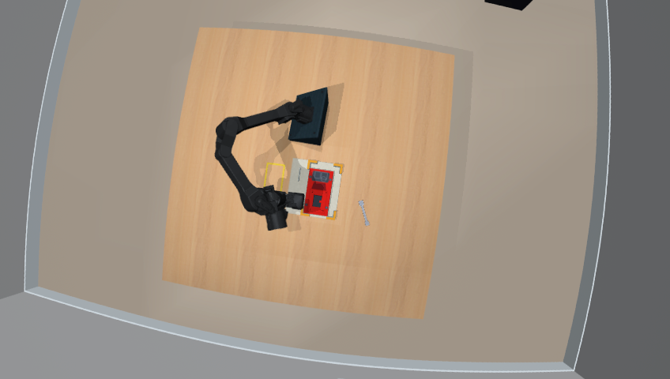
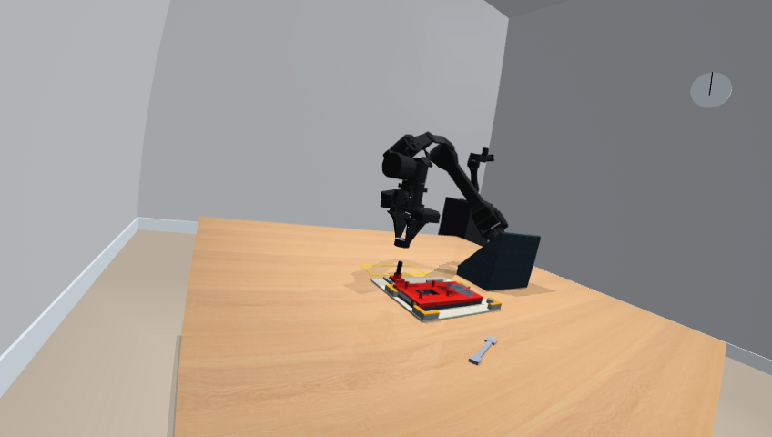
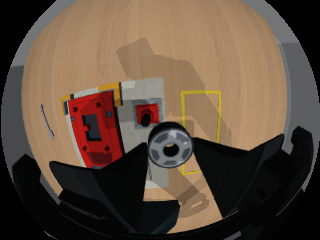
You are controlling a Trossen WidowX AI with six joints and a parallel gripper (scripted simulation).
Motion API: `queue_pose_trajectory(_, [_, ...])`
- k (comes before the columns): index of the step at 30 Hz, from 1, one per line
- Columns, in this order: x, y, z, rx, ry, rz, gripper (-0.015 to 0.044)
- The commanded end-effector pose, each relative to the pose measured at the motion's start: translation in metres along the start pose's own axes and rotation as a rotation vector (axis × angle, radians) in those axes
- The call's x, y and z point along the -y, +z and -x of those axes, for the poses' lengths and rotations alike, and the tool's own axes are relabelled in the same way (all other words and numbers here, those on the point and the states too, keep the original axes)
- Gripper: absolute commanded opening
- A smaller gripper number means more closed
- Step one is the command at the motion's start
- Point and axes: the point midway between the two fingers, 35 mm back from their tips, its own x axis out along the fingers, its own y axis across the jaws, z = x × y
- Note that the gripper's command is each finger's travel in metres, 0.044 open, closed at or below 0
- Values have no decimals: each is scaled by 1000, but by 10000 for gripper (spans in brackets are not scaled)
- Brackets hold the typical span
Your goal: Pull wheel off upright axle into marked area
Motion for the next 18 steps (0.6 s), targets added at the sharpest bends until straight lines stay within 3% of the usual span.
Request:
queue_pose_trajectory(1, [11,-6,1,-1,-3,3,0])
queue_pose_trajectory(18, [51,-29,4,-2,-2,-11,0])
